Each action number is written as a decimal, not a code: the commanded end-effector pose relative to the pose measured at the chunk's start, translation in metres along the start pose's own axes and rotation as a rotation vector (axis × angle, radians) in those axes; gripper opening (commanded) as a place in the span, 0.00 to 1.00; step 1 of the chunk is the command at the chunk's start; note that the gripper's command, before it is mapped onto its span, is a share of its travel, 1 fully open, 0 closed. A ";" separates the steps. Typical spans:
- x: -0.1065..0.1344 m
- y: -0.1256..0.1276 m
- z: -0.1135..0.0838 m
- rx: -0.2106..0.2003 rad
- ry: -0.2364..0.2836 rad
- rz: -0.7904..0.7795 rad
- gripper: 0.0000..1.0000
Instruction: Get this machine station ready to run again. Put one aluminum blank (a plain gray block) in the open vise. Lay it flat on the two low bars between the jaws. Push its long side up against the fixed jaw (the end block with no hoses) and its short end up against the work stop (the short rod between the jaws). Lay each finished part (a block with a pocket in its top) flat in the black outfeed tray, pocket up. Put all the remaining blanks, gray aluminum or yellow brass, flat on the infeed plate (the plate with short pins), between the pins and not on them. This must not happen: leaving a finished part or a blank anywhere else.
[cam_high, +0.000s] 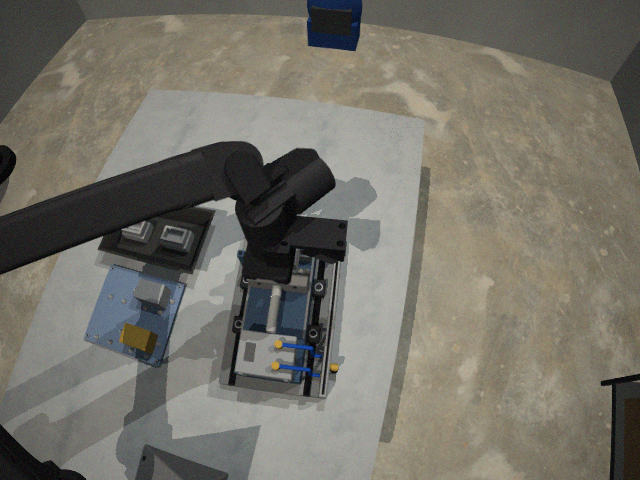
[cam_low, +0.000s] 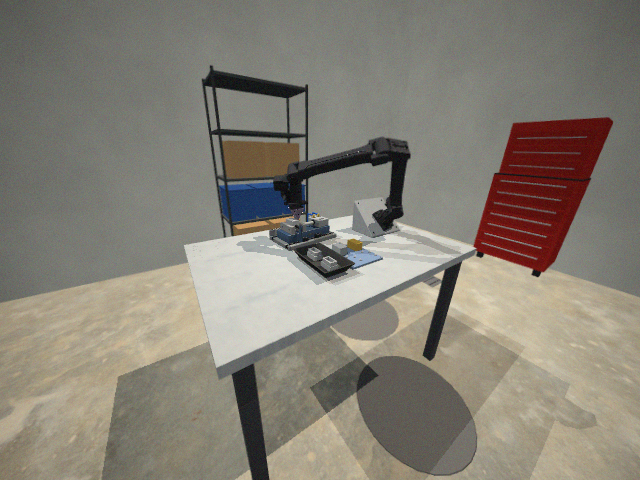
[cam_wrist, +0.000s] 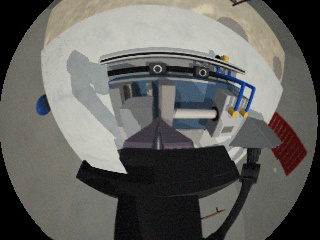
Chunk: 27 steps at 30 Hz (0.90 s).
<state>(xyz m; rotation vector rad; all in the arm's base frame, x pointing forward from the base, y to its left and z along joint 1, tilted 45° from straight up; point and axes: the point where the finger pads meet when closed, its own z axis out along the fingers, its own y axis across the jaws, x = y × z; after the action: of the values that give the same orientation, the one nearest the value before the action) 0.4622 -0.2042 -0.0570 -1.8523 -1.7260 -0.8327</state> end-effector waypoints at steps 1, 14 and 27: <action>0.003 0.004 -0.007 -0.024 -0.017 -0.038 0.00; -0.004 -0.009 -0.006 -0.022 -0.011 -0.014 0.00; -0.005 -0.002 -0.022 -0.026 -0.016 -0.020 0.00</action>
<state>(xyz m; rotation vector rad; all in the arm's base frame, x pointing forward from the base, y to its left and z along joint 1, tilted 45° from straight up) 0.4491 -0.2034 -0.0533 -1.8464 -1.7287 -0.8346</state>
